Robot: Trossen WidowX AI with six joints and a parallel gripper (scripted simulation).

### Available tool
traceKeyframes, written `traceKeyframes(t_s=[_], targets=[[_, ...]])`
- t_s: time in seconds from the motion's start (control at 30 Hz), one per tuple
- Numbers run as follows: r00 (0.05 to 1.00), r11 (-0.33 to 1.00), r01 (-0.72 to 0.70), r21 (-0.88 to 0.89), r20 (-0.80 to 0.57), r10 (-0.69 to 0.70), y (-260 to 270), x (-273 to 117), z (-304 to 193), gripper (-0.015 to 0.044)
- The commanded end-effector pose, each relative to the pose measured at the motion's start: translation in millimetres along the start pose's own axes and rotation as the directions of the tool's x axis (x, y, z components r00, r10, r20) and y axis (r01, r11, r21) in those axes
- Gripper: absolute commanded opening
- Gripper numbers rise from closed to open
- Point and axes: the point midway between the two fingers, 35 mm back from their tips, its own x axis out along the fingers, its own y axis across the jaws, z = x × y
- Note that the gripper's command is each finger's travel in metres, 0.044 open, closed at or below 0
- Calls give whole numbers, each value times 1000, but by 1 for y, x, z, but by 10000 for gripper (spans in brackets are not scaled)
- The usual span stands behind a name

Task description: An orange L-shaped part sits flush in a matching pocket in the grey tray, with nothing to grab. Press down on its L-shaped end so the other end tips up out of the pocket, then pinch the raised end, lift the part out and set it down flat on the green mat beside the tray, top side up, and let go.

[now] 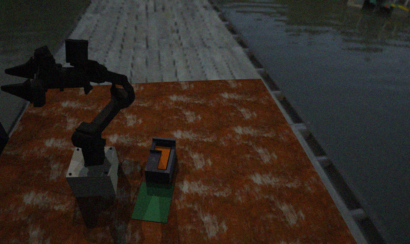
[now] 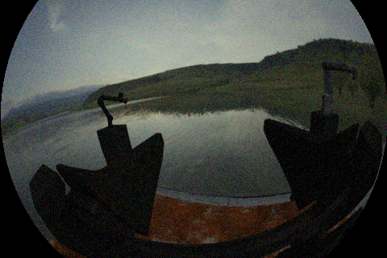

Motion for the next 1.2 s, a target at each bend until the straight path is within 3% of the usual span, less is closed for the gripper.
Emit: traceKeyframes(t_s=[0.0,0.13,0.23,0.3,0.47,0.67,0.8,0.97,1.17], targets=[[1000,1000,-6,0,-1,6,1,0,0,374],[992,992,-122,-25,-23,122,25,4,-1,269],[954,956,-294,-28,-64,291,61,5,-3,190],[899,902,-431,-32,-97,426,92,-1,-5,180],[692,698,-715,-47,-188,697,159,-33,-13,180],[344,356,-934,-22,-321,882,221,-105,-28,180],[94,99,-995,-10,-418,903,243,-166,-41,180],[-179,-196,-980,28,-546,819,244,-248,-60,180],[-396,-471,-877,90,-691,605,206,-337,-89,180]])
